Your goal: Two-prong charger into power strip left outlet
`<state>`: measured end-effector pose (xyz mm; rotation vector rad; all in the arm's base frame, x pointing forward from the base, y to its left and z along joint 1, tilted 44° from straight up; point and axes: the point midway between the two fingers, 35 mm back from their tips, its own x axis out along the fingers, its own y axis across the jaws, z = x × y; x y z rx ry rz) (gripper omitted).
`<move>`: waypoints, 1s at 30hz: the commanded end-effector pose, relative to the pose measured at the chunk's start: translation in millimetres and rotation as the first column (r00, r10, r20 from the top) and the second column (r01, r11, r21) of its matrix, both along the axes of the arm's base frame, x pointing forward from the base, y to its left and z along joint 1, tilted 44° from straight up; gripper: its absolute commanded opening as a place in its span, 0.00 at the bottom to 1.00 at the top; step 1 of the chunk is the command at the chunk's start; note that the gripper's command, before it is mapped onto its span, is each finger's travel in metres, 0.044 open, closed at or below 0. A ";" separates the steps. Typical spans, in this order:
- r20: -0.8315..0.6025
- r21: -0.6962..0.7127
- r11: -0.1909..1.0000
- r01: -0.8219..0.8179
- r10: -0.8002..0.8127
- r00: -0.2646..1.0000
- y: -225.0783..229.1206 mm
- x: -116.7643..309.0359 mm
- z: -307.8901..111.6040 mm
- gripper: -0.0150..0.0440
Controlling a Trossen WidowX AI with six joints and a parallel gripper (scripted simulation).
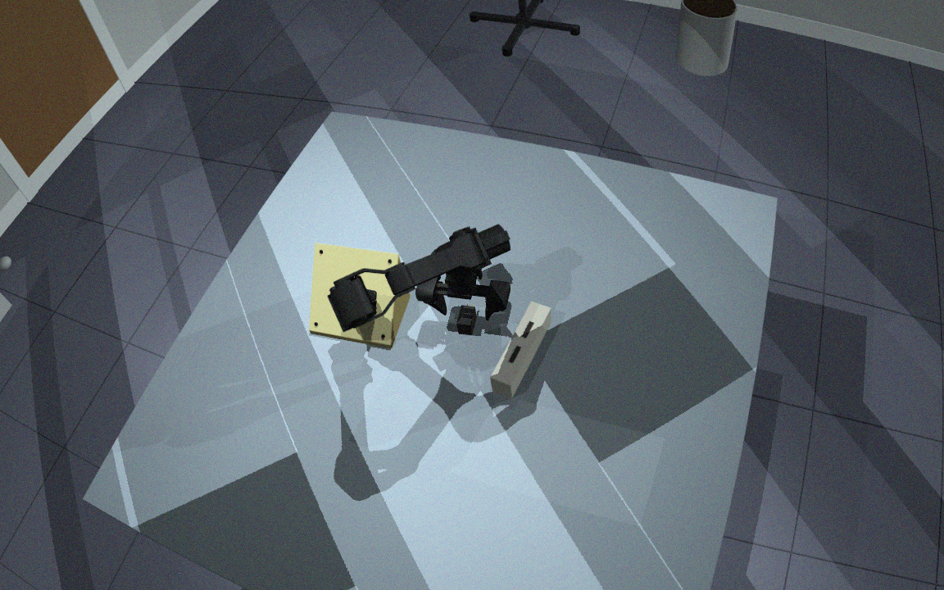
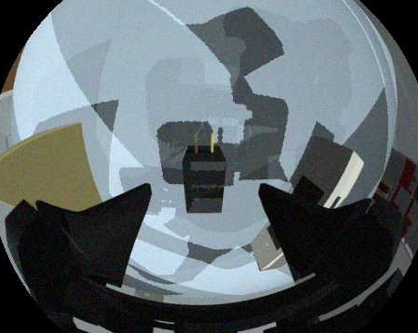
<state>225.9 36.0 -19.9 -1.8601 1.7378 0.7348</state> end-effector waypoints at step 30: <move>0.000 -0.003 1.000 0.001 -0.001 1.000 -18.3 0.3 -17.7 0.48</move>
